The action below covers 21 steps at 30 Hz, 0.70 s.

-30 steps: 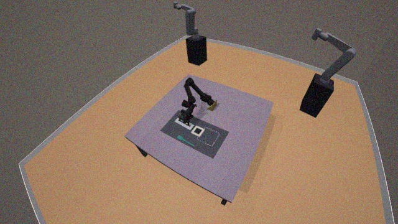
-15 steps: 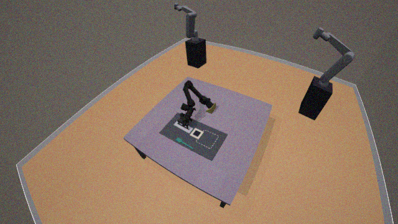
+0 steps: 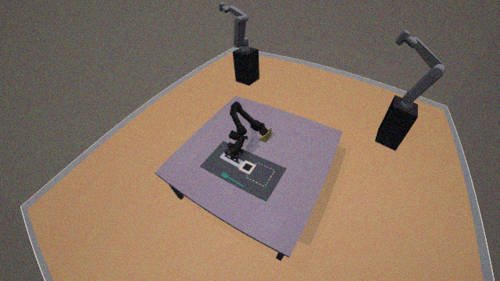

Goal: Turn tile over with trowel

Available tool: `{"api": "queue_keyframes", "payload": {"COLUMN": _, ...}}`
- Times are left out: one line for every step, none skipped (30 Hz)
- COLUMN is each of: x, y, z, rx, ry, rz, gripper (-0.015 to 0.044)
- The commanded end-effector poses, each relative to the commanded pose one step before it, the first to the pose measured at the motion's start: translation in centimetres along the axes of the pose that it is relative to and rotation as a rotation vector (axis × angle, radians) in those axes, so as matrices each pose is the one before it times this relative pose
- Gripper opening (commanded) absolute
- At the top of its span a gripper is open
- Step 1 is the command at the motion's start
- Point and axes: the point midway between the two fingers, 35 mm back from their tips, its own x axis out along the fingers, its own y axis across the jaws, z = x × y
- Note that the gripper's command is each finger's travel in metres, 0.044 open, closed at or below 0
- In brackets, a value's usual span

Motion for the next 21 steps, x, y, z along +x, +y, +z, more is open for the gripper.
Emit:
{"api": "queue_keyframes", "payload": {"x": -0.142, "y": 0.223, "z": -0.974, "rx": -0.0022, "ry": 0.00728, "rz": 0.00691, "gripper": 0.0}}
{"api": "queue_keyframes", "payload": {"x": -0.012, "y": 0.012, "z": -0.163, "rx": 0.0, "ry": 0.00002, "rz": 0.0, "gripper": 0.0}}
{"api": "queue_keyframes", "payload": {"x": -0.013, "y": 0.011, "z": -0.163, "rx": 0.0, "ry": 0.00001, "rz": 0.00001, "gripper": 0.0}}
{"api": "queue_keyframes", "payload": {"x": -0.013, "y": 0.011, "z": -0.163, "rx": 0.0, "ry": 0.0, "rz": 0.00002, "gripper": 0.0}}
{"api": "queue_keyframes", "payload": {"x": -0.014, "y": 0.01, "z": -0.163, "rx": 0.0, "ry": -0.00001, "rz": 0.00002, "gripper": 0.0}}
{"api": "queue_keyframes", "payload": {"x": -0.015, "y": 0.009, "z": -0.163, "rx": 0.0, "ry": -0.00002, "rz": 0.00003, "gripper": 0.0}}
{"api": "queue_keyframes", "payload": {"x": -0.016, "y": 0.008, "z": -0.163, "rx": 0.0, "ry": -0.00003, "rz": 0.00004, "gripper": 0.0}}
{"api": "queue_keyframes", "payload": {"x": -0.017, "y": 0.008, "z": -0.162, "rx": 0.0, "ry": -0.00004, "rz": 0.00005, "gripper": 0.0}}
{"api": "queue_keyframes", "payload": {"x": -0.017, "y": 0.007, "z": -0.162, "rx": 0.0, "ry": -0.00005, "rz": 0.00005, "gripper": 0.0}}
{"api": "queue_keyframes", "payload": {"x": -0.018, "y": 0.006, "z": -0.162, "rx": 0.0, "ry": -0.00006, "rz": 0.00006, "gripper": 0.0}}
{"api": "queue_keyframes", "payload": {"x": -0.019, "y": 0.006, "z": -0.162, "rx": 0.0, "ry": -0.00007, "rz": 0.00007, "gripper": 0.0}}
{"api": "queue_keyframes", "payload": {"x": -0.02, "y": 0.005, "z": -0.161, "rx": 0.0, "ry": -0.00008, "rz": 0.00008, "gripper": 0.0}}
{"api": "queue_keyframes", "payload": {"x": -0.021, "y": 0.004, "z": -0.161, "rx": 0.0, "ry": -0.00009, "rz": 0.00009, "gripper": 0.0}}
{"api": "queue_keyframes", "payload": {"x": -0.022, "y": 0.004, "z": -0.161, "rx": 0.0, "ry": -0.0001, "rz": 0.00009, "gripper": 0.0}}
{"api": "queue_keyframes", "payload": {"x": -0.022, "y": 0.003, "z": -0.161, "rx": 0.0, "ry": -0.00011, "rz": 0.0001, "gripper": 0.0}}
{"api": "queue_keyframes", "payload": {"x": -0.019, "y": 0.002, "z": -0.13, "rx": 0.0, "ry": -0.0001, "rz": 0.00009, "gripper": 0.0}}
{"api": "queue_keyframes", "payload": {"x": -0.011, "y": 0.001, "z": -0.078, "rx": 0.0, "ry": -0.00006, "rz": 0.00006, "gripper": 0.0}}
{"api": "queue_keyframes", "payload": {"x": -0.004, "y": 0.0, "z": -0.026, "rx": 0.0, "ry": -0.00002, "rz": 0.00002, "gripper": 0.0}}
{"api": "queue_keyframes", "payload": {"x": 0.0, "y": 0.0, "z": 0.0, "rx": 0.0, "ry": 0.0, "rz": 0.0, "gripper": 0.0}}
{"api": "queue_keyframes", "payload": {"x": 0.0, "y": 0.0, "z": 0.0, "rx": 0.0, "ry": 0.0, "rz": 0.0, "gripper": 0.0}}
{"api": "queue_keyframes", "payload": {"x": -0.009, "y": 0.012, "z": 0.013, "rx": 0.0012, "ry": 0.00103, "rz": 0.00002, "gripper": 0.0}}
